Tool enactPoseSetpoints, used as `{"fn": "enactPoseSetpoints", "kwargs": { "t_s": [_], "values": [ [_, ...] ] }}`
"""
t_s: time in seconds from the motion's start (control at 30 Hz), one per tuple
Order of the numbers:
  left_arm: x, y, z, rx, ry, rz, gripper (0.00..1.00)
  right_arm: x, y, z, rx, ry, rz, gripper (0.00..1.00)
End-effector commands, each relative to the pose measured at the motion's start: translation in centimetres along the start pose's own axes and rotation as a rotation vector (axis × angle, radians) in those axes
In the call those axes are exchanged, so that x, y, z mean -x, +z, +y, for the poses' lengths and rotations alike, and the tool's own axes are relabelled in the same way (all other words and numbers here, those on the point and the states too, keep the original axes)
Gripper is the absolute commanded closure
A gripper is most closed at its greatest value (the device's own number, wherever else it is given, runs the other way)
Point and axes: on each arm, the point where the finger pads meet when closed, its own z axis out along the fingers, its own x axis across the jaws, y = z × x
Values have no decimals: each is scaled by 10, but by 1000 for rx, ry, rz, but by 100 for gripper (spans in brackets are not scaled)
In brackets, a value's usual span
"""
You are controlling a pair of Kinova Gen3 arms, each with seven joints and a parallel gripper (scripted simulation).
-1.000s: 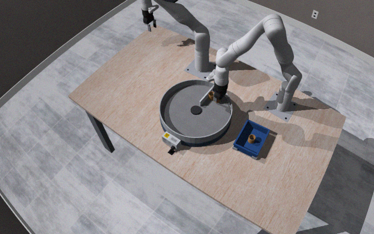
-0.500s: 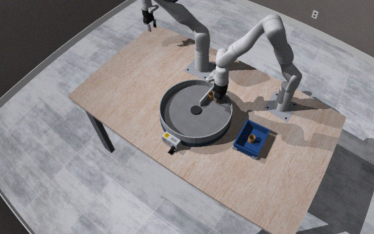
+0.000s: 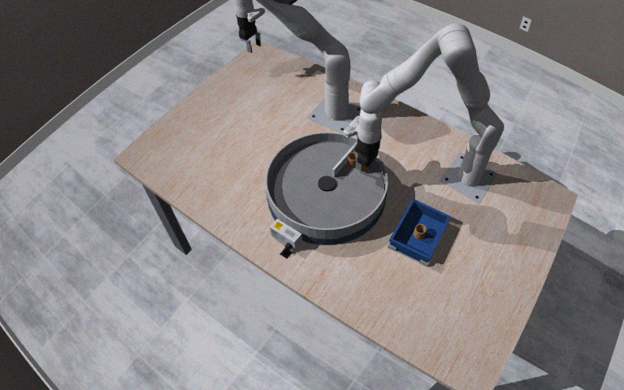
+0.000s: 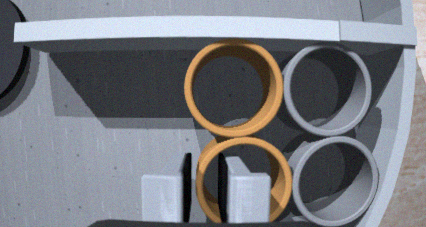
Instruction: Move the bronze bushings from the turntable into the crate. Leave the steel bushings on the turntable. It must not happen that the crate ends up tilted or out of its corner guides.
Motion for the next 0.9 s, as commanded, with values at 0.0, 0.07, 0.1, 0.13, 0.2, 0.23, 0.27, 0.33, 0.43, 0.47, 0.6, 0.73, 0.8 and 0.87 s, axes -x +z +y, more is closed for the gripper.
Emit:
{"fn": "enactPoseSetpoints", "kwargs": {
  "t_s": [0.0,0.07,0.1,0.13,0.2,0.23,0.27,0.33,0.43,0.47,0.6,0.73,0.8,0.87],
  "values": [
    [0,-1,0,-1,0,-1,64,0,-1,0,2,0,0,0],
    [0,-1,0,-1,0,-1,64,0,-1,0,2,0,0,0],
    [0,-1,0,-1,0,-1,64,0,-1,0,2,0,0,0],
    [0,-1,0,-1,0,-1,64,0,-1,0,2,0,0,0],
    [0,-1,0,-1,0,-1,64,0,-1,0,2,0,0,0],
    [0,-1,0,-1,0,-1,64,0,-1,0,2,0,0,0],
    [0,-1,0,-1,0,-1,64,0,-1,0,2,0,0,0],
    [0,-1,0,-1,0,-1,100,0,-1,0,2,0,0,0],
    [0,-1,0,-1,0,-1,100,0,-1,0,2,0,0,0],
    [0,-1,0,-1,0,-1,100,0,-1,0,2,0,0,0],
    [0,-1,0,-1,0,-1,100,0,-1,0,2,0,0,0],
    [0,-1,0,-1,0,-1,100,0,-1,0,2,0,0,0],
    [0,-1,0,-1,0,-1,100,0,-1,0,2,0,0,0],
    [0,-1,0,-1,0,-1,100,0,-1,0,2,0,0,0]
  ]
}}
